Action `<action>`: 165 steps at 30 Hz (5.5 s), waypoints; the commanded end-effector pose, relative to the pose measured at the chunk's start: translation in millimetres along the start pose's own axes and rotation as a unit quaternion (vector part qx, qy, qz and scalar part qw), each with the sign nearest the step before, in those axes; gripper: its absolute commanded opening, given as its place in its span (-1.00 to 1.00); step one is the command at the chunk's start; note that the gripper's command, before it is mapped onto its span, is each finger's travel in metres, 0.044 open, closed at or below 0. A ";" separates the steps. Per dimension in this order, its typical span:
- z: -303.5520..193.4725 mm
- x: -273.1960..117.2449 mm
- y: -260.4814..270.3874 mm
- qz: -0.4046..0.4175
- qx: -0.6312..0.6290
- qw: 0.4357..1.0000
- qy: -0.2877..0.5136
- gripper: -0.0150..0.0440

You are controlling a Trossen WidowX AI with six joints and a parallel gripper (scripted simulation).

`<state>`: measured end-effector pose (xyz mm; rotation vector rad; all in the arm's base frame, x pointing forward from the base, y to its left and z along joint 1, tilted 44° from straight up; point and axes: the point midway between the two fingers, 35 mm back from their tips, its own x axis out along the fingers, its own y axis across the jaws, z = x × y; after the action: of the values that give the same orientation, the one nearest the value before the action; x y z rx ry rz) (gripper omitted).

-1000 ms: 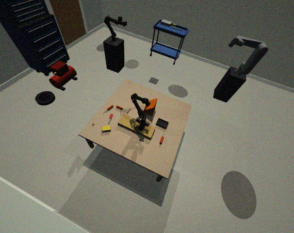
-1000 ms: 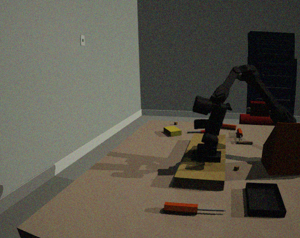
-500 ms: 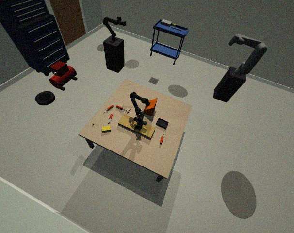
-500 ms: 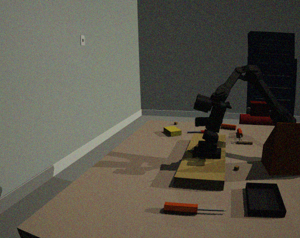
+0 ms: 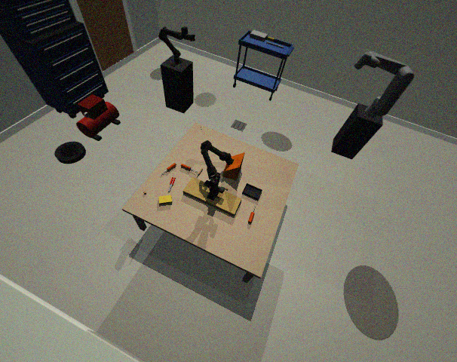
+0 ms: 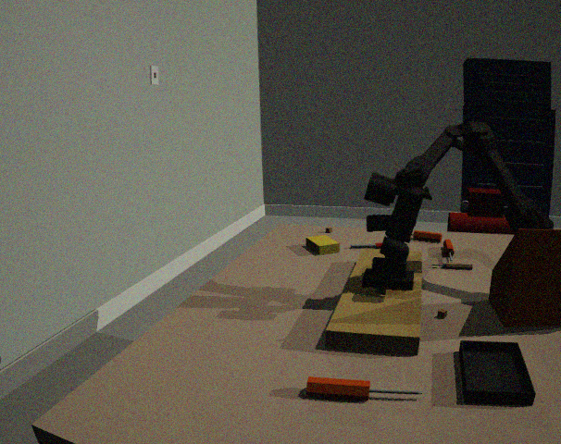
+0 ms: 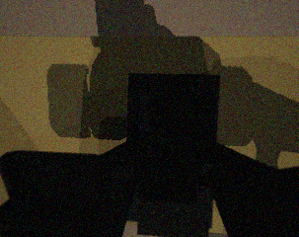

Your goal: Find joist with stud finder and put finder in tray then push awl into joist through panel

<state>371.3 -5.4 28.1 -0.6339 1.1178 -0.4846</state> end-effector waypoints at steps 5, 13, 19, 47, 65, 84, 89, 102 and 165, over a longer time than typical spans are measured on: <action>-1.2 0.3 -24.9 -0.005 0.001 1.000 0.001 -0.49; -1.2 0.1 -44.4 -0.005 0.001 1.000 0.001 -0.49; -1.1 -0.1 -59.0 -0.005 0.001 1.000 0.001 -0.49; -0.8 -1.1 -127.4 -0.007 0.001 1.000 0.000 -0.49; -0.5 -2.1 -171.5 -0.008 0.001 1.000 0.000 -0.49; -0.3 -2.9 -203.2 -0.009 0.001 1.000 0.000 -0.49; 1.0 -3.1 -198.0 -0.004 -0.002 1.000 -0.003 -0.49; 8.5 -20.2 -197.7 -0.003 -0.001 1.000 -0.001 -0.49; -31.7 -128.1 207.6 0.197 -0.476 0.857 -0.031 -0.49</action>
<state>324.8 203.3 -13.3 -1.1666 1.3399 0.4195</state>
